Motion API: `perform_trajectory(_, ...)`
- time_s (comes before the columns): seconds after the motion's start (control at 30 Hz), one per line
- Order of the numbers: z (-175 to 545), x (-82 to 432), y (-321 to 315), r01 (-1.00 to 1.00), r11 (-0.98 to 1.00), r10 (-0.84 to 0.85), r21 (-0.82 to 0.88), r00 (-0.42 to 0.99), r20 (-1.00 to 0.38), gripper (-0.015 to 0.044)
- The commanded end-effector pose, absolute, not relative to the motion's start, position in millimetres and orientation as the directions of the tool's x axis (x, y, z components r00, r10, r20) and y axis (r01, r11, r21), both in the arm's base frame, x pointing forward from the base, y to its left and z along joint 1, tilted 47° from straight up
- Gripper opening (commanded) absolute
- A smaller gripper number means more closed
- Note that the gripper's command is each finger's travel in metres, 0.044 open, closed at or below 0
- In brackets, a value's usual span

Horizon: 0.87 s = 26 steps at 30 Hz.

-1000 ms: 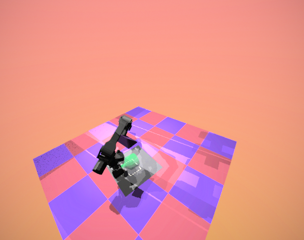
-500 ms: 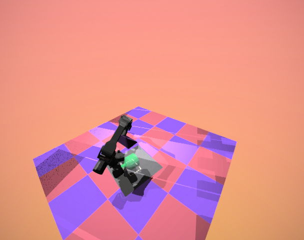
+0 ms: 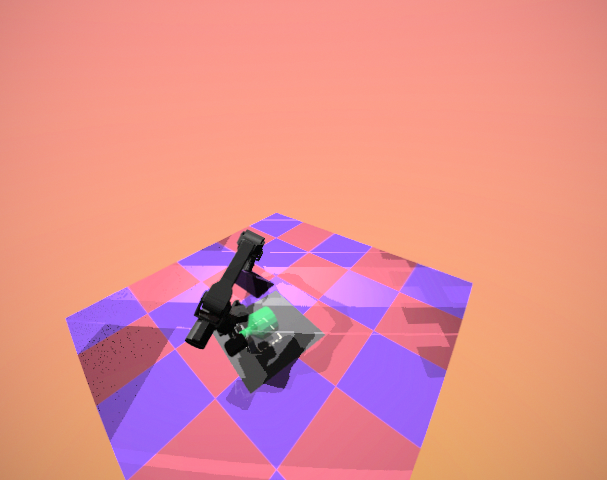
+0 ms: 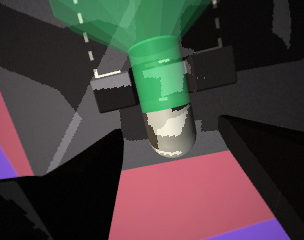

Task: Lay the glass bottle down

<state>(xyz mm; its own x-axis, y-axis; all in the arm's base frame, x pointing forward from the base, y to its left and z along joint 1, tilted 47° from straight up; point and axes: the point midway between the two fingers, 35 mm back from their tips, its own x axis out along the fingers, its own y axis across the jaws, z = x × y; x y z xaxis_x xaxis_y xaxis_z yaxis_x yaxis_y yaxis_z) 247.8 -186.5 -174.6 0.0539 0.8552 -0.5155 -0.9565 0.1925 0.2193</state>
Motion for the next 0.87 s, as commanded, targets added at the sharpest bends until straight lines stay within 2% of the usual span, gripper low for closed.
perform_trajectory(0.0, -174, 248, -187, -0.956, 0.194, 0.856, 0.219, 0.056, -0.514, 0.0417)
perform_trajectory(0.03, -174, 248, -187, -0.956, 0.194, 0.856, 0.219, 0.056, -0.514, 0.0440)
perform_trajectory(0.37, -128, 245, -224, -0.978, 0.175, 0.717, 0.116, 0.046, -0.696, 0.0440)
perform_trajectory(0.83, -117, 245, -234, -0.978, 0.174, 0.712, 0.113, 0.046, -0.700, 0.0440)
